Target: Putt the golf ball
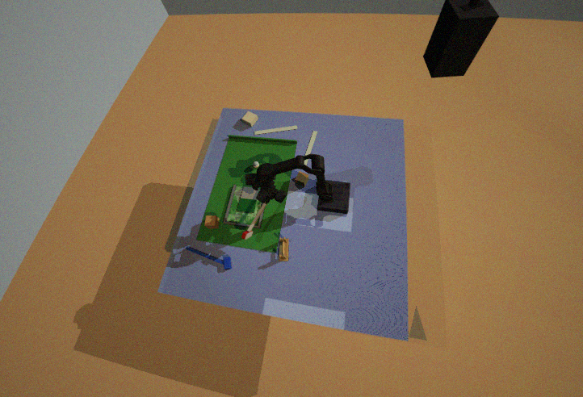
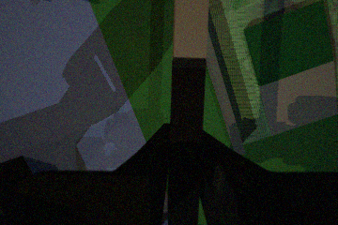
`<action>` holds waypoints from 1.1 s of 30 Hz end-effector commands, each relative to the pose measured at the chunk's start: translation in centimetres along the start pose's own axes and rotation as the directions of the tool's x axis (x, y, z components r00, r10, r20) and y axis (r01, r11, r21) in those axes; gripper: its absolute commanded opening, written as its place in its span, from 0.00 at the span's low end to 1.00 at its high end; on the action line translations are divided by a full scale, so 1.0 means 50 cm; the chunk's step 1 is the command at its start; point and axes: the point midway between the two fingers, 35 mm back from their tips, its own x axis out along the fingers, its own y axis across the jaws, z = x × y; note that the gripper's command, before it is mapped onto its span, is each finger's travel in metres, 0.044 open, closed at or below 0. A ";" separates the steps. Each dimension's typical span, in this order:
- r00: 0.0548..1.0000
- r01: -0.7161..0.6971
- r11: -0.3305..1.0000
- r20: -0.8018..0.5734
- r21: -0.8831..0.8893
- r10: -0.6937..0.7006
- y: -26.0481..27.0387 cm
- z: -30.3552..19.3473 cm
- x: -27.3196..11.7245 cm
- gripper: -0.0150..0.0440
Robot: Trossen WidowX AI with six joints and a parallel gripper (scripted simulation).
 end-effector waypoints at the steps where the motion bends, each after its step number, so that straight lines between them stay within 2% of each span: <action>1: 1.000 0.024 0.995 -0.007 0.095 -0.023 -0.037 -0.033 -0.017 0.25; 17: 0.995 0.092 0.900 -0.071 0.425 -0.068 -0.135 -0.199 -0.058 0.25; 33: 0.990 0.136 0.678 -0.122 0.722 -0.069 -0.177 -0.387 -0.101 0.25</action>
